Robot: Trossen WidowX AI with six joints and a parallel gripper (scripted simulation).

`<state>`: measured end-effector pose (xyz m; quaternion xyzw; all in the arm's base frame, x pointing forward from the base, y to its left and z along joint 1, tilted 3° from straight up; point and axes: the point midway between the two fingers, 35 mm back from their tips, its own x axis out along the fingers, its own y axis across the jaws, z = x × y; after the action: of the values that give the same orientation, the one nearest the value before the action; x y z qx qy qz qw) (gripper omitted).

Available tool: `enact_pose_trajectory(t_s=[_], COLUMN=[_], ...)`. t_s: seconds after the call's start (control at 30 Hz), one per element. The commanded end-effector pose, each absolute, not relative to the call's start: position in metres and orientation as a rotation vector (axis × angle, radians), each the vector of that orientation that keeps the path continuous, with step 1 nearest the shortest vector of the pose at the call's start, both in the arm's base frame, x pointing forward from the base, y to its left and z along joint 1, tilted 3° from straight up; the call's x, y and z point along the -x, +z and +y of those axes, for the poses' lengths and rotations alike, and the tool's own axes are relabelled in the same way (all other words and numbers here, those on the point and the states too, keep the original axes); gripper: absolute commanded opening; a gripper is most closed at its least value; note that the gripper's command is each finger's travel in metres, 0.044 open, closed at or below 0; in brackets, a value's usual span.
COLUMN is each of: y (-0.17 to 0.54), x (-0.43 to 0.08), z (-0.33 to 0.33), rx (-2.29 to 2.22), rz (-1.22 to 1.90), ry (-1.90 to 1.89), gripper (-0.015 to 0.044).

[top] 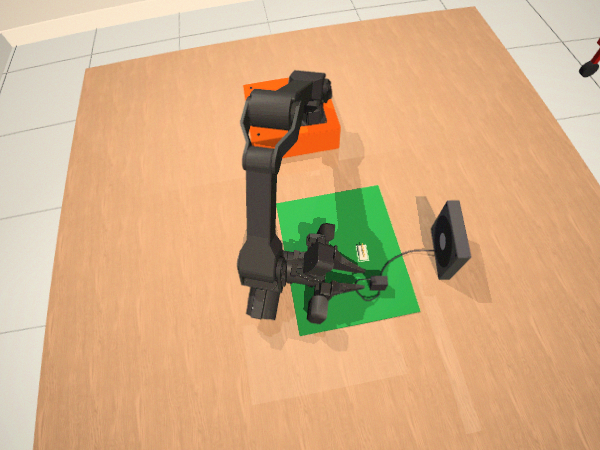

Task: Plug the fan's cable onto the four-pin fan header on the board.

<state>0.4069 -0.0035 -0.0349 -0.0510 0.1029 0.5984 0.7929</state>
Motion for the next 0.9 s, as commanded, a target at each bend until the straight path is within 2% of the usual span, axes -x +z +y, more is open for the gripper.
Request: enact_pose_trajectory(t_s=[0.0, 0.73, 0.87], y=[-0.029, 0.013, 0.013], x=[-0.406, -0.390, -0.388], z=[-0.014, -0.060, -0.054], rx=[0.126, 0.133, 0.150], rz=[0.220, 0.195, 0.241], ry=[1.287, 1.296, 1.341], gripper=[0.0140, 0.0140, 0.0245])
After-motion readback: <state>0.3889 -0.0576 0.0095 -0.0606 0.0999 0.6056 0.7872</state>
